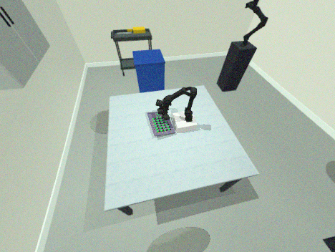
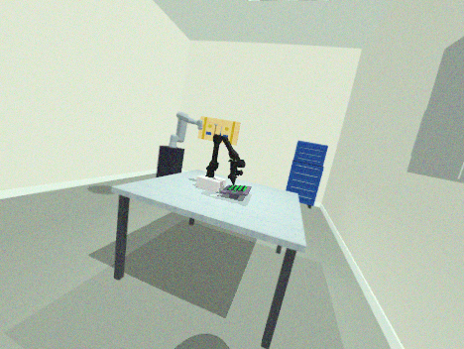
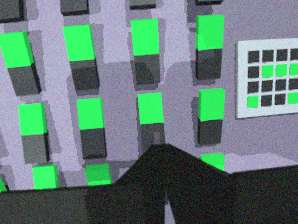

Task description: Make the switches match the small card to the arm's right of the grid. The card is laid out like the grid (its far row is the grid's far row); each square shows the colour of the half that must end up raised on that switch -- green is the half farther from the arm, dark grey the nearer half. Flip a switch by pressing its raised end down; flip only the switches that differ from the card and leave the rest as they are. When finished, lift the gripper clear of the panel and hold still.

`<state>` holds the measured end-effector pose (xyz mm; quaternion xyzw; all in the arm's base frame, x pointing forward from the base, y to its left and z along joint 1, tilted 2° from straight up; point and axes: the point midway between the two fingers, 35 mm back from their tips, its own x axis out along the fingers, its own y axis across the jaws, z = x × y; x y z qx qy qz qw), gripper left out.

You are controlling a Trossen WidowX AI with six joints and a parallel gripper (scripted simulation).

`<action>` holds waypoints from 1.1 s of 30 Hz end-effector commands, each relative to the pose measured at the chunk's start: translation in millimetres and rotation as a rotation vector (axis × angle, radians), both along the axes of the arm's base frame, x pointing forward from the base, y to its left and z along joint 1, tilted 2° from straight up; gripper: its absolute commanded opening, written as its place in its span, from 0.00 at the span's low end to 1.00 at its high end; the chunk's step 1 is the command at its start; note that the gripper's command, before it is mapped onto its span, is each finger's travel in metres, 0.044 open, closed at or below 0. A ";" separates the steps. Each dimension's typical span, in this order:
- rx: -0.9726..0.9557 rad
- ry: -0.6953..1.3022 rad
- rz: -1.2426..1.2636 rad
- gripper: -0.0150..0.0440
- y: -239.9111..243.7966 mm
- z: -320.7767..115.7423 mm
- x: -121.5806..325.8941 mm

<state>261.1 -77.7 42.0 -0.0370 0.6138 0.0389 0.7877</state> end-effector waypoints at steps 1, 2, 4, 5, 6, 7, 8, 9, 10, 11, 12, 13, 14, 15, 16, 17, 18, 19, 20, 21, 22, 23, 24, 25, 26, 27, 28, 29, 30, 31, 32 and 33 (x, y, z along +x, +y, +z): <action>0.006 0.010 0.004 0.25 1.4 -9.2 -1.4; 0.006 0.010 0.004 0.25 1.4 -9.2 -1.4; 0.006 0.010 0.004 0.25 1.4 -10.0 -1.2; 0.006 0.010 0.004 0.25 1.4 -10.7 -1.1; 0.006 0.010 0.004 0.25 1.5 -11.6 -0.8; 0.006 0.010 0.004 0.25 1.5 -12.8 -0.6; 0.006 0.010 0.004 0.25 1.5 -14.2 -0.2; 0.006 0.010 0.004 0.25 1.5 -15.7 0.1; 0.007 0.010 0.004 0.25 1.5 -17.4 0.5; 0.007 0.010 0.004 0.25 1.6 -19.0 0.8; 0.007 0.010 0.004 0.25 1.6 -20.6 1.2; 0.007 0.010 0.004 0.25 1.7 -22.0 1.4; 0.007 0.010 0.004 0.25 1.7 -22.8 1.6; 0.007 0.010 0.004 0.25 1.7 -23.1 1.6; 0.007 0.010 0.004 0.25 1.7 -23.1 1.6; 0.007 0.010 0.004 0.25 1.7 -23.1 1.6; 0.007 0.010 0.004 0.25 1.7 -23.1 1.6; 0.007 0.010 0.004 0.25 1.7 -23.1 1.6; 0.007 0.010 0.004 0.25 1.7 -23.1 1.6; 0.007 0.010 0.004 0.25 1.7 -23.1 1.6; 0.007 0.010 0.004 0.25 1.7 -23.1 1.6; 0.007 0.010 0.004 0.25 1.7 -23.1 1.6; 0.007 0.010 0.004 0.25 1.7 -23.1 1.6; 0.007 0.010 0.004 0.25 1.7 -23.1 1.6; 0.007 0.010 0.004 0.25 1.7 -23.1 1.6; 0.007 0.010 0.004 0.25 1.7 -23.1 1.6; 0.007 0.010 0.004 0.25 1.7 -23.1 1.6; 0.007 0.010 0.004 0.25 1.7 -23.1 1.6; 0.007 0.010 0.004 0.25 1.7 -23.1 1.6; 0.007 0.010 0.004 0.25 1.7 -23.1 1.6; 0.007 0.010 0.004 0.25 1.7 -23.1 1.6; 0.007 0.010 0.004 0.25 1.7 -23.1 1.6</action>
